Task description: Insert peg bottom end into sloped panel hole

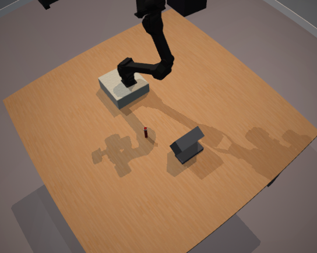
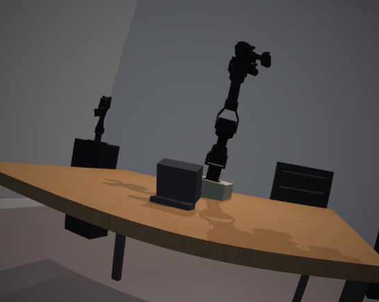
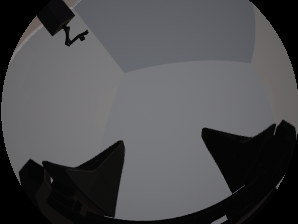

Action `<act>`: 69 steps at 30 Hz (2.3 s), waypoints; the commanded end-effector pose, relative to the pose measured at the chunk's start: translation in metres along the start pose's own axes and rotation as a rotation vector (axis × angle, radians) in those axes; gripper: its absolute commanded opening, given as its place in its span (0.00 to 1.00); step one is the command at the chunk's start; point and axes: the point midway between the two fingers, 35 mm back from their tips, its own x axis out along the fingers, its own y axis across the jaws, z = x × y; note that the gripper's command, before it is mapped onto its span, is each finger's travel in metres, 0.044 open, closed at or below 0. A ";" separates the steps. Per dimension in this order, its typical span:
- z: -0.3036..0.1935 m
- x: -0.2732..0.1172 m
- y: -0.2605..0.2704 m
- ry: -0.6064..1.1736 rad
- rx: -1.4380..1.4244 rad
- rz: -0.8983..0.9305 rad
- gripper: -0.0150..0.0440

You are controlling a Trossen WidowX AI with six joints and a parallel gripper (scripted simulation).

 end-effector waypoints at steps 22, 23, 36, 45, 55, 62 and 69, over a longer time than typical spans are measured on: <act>0.079 0.033 -0.070 -0.192 -0.213 -0.329 1.00; 0.082 0.034 -0.074 -0.198 -0.223 -0.347 1.00; 0.125 0.028 -0.131 -0.248 -0.365 -0.600 1.00; 0.148 0.013 -0.168 -0.255 -0.427 -0.775 1.00; 0.168 -0.012 -0.208 -0.231 -0.514 -0.969 1.00; 0.180 -0.036 -0.237 -0.189 -0.585 -1.122 1.00; 0.189 -0.065 -0.264 -0.130 -0.648 -1.272 1.00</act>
